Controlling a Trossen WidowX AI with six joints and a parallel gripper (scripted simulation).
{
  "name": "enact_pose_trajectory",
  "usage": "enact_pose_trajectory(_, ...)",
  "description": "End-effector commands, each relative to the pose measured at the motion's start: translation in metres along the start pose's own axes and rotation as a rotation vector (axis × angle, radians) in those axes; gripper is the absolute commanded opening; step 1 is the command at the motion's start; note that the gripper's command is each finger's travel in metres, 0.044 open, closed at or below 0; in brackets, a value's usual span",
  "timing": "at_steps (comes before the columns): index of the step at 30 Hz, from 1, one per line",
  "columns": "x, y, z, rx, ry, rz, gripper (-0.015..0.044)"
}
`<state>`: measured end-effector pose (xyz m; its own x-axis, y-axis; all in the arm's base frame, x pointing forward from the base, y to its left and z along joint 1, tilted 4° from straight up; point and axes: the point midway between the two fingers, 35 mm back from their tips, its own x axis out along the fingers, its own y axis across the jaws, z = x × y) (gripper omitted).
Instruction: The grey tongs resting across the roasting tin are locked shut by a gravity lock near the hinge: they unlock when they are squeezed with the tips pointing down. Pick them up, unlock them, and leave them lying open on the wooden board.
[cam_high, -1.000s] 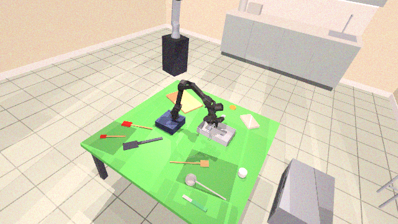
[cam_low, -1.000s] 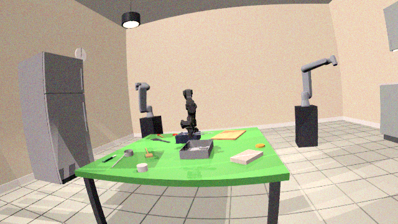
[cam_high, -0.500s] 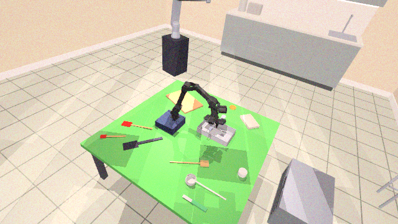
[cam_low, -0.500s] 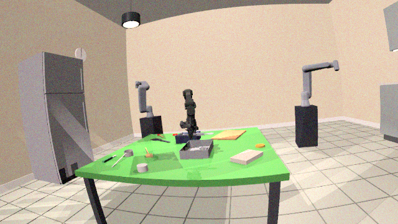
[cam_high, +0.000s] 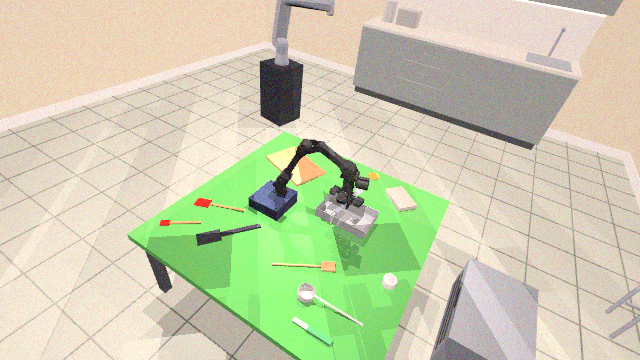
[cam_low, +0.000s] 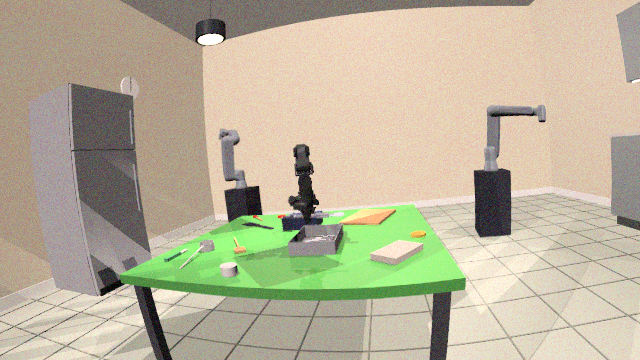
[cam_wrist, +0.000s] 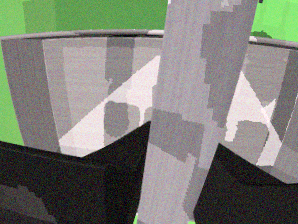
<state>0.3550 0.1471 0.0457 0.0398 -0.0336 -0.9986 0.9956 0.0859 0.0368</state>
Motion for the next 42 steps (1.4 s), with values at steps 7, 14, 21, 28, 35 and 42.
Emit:
enact_pose_trajectory(7,-0.002,0.000,-0.001,0.000,0.008,-0.065,-0.0150)
enact_pose_trajectory(14,-0.001,-0.002,-0.003,-0.037,0.003,-0.061,-0.0150)
enact_pose_trajectory(21,-0.003,-0.009,-0.020,-0.297,0.018,-0.059,-0.0150)
enact_pose_trajectory(28,-0.006,-0.016,-0.038,-0.589,0.028,-0.055,-0.0150)
enact_pose_trajectory(35,-0.009,-0.023,-0.055,-0.881,0.038,-0.050,-0.0150)
enact_pose_trajectory(42,-0.012,-0.033,-0.073,-1.174,0.049,-0.042,-0.0150)
